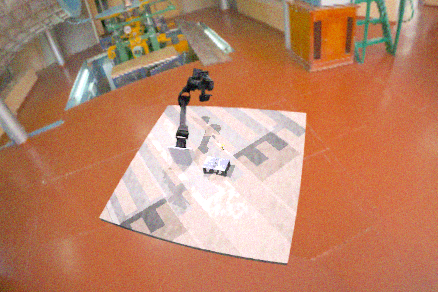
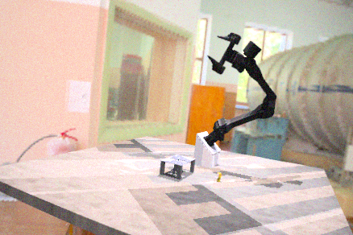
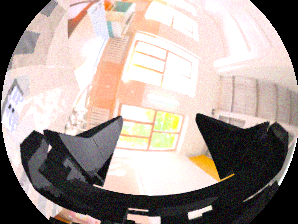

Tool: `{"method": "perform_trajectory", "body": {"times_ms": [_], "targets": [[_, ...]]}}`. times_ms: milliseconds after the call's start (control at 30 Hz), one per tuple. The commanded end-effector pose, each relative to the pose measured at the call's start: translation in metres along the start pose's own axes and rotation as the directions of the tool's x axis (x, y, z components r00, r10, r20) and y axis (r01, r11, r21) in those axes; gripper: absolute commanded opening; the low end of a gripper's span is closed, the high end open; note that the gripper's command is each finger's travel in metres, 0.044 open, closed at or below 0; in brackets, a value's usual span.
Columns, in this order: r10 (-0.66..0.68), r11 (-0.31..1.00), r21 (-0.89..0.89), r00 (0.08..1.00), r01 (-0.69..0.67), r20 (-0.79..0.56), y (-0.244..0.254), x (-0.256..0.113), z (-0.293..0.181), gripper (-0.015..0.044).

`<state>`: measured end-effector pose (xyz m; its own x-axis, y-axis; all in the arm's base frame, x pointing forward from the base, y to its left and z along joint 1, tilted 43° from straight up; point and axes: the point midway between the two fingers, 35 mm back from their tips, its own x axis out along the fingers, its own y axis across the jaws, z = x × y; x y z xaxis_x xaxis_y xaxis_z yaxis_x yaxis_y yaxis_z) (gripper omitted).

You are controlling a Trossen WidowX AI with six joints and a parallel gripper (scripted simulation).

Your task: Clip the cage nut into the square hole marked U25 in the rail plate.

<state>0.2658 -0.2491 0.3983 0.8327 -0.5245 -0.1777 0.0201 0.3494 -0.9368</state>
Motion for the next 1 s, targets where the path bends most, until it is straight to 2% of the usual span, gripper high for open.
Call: {"method": "perform_trajectory", "body": {"times_ms": [0,133,267,433,567,767,900,967], "targets": [[0.153,0.985,0.061,0.982,-0.16,0.108,0.047,0.017,0.029,0.044],[0.319,0.933,0.098,0.921,-0.347,0.222,0.1,0.025,0.065,0.044],[0.488,0.832,0.11,0.813,-0.543,0.318,0.157,0.022,0.099,0.044],[0.676,0.641,0.096,0.619,-0.762,0.399,0.226,0.002,0.135,0.044],[0.798,0.437,0.069,0.422,-0.897,0.43,0.28,-0.027,0.159,0.044],[0.908,0.083,0.033,0.089,-0.996,0.41,0.35,-0.088,0.182,0.044],[0.926,-0.156,0.036,-0.133,-0.987,0.353,0.386,-0.136,0.188,0.044],[0.923,-0.223,0.043,-0.197,-0.974,0.33,0.395,-0.15,0.188,0.044]]}}
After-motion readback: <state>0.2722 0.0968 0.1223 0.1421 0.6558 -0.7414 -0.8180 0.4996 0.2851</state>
